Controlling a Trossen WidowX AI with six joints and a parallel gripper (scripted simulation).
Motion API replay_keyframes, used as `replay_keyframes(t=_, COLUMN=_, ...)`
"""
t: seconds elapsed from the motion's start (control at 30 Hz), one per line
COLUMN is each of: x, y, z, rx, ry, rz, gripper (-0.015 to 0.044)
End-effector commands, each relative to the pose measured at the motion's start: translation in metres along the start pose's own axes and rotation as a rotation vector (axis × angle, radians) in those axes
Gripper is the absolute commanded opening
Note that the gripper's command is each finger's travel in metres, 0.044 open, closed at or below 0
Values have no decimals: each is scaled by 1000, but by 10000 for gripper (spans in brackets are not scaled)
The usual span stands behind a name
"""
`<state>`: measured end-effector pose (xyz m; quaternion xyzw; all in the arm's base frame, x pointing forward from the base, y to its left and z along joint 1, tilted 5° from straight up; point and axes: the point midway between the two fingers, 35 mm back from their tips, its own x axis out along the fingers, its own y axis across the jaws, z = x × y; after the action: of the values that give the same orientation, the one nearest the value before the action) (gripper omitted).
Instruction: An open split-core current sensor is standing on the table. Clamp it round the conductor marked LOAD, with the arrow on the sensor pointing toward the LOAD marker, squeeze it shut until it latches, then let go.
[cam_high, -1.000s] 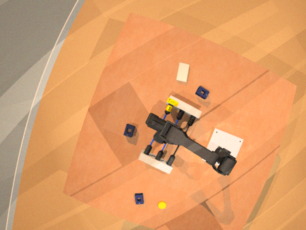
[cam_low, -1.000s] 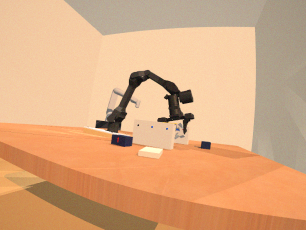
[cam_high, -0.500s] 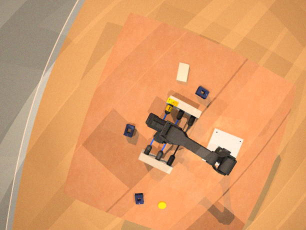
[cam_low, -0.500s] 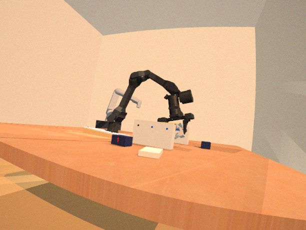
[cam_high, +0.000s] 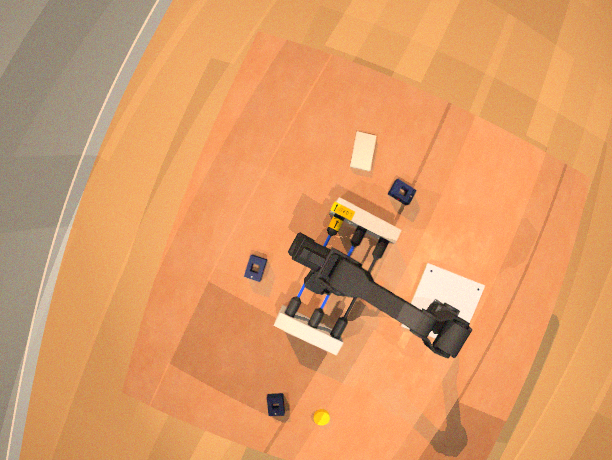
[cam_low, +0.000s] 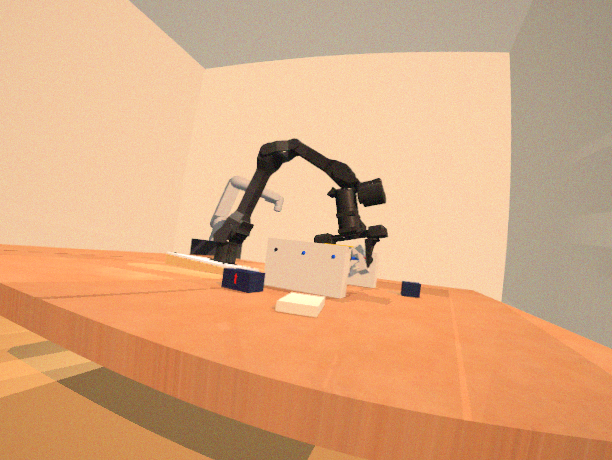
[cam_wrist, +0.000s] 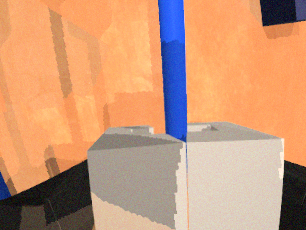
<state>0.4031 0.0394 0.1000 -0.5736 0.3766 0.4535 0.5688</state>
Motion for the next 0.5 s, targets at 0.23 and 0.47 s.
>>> replay_keyframes(t=0.23, x=-8, y=0, z=2, rx=-3, ry=-7, rz=-63, gripper=440)
replay_keyframes(t=0.47, x=-21, y=0, z=5, rx=-9, ry=-20, rz=-171, gripper=440)
